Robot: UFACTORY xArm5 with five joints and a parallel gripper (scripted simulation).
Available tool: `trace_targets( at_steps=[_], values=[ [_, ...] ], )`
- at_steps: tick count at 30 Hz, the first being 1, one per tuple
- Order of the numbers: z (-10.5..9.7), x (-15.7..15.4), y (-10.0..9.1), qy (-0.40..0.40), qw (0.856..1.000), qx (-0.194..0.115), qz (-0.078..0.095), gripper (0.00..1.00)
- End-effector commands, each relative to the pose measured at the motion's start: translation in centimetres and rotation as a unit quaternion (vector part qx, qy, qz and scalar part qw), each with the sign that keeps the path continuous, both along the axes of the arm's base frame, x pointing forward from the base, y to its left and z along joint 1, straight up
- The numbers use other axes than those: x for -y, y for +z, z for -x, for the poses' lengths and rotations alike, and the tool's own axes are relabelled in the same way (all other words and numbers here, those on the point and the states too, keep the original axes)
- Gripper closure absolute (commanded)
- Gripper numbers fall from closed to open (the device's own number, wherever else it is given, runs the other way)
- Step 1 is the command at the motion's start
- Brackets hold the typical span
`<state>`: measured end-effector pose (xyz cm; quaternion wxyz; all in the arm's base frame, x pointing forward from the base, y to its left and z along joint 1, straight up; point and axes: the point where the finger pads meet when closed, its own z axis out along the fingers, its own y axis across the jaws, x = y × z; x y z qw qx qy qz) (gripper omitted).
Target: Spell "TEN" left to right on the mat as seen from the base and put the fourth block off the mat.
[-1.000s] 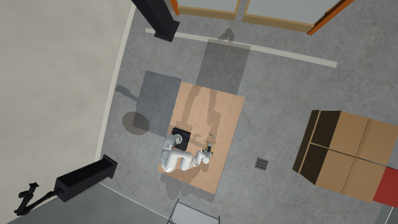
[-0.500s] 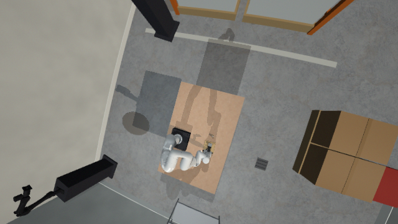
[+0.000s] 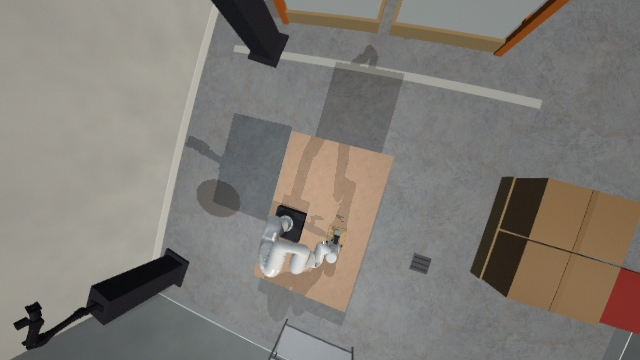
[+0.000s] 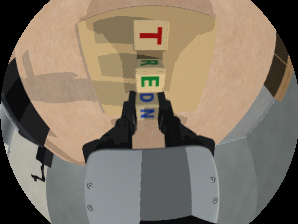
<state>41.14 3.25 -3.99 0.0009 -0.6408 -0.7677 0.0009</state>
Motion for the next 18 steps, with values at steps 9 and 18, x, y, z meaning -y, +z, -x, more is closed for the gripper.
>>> trace_targets(
  at_steps=[9, 18],
  values=[
    [-0.1, 0.0, 0.1, 0.0, 1.0, 0.002, 0.0, 0.79],
    [-0.1, 0.0, 2.1, 0.0, 1.0, 0.002, 0.0, 0.79]
  ],
)
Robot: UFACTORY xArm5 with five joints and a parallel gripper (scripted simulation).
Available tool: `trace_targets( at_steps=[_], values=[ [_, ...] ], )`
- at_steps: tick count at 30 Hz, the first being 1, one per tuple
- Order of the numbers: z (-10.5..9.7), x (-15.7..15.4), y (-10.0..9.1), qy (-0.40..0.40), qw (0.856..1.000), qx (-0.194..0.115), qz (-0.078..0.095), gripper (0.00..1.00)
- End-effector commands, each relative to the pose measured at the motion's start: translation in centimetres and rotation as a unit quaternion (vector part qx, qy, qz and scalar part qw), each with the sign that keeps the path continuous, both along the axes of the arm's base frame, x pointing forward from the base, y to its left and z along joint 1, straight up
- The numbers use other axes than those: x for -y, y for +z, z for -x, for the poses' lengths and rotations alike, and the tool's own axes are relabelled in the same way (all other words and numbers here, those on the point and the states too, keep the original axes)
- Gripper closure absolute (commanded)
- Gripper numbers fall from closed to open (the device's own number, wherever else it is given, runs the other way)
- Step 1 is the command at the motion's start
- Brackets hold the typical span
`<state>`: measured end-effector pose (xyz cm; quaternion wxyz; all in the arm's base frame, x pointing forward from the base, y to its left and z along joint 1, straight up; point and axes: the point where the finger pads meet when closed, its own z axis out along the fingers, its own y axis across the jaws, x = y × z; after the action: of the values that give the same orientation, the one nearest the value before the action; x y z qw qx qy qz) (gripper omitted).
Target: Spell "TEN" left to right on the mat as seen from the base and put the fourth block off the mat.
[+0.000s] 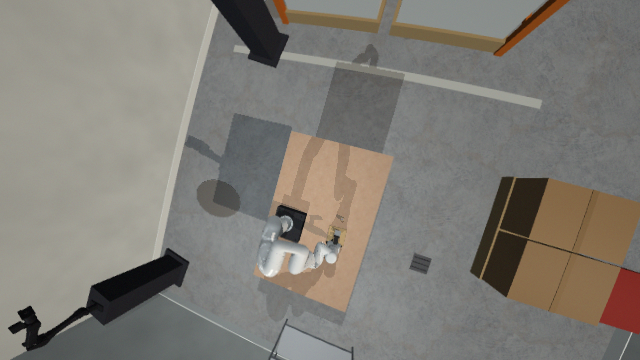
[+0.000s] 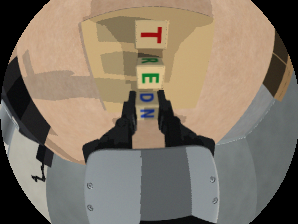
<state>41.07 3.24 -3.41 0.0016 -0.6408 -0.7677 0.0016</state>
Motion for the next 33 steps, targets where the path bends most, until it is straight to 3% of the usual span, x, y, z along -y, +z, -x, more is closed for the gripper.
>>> trace_targets(
  at_steps=[1, 10, 16, 33],
  values=[
    [-0.2, 0.0, 2.1, 0.0, 1.0, 0.003, 0.0, 0.79],
    [-0.2, 0.0, 8.4, 0.0, 1.0, 0.003, 0.0, 0.79],
    [-0.2, 0.0, 9.4, 0.0, 1.0, 0.003, 0.0, 0.79],
    [-0.2, 0.0, 9.4, 0.0, 1.0, 0.003, 0.0, 0.79]
  ],
)
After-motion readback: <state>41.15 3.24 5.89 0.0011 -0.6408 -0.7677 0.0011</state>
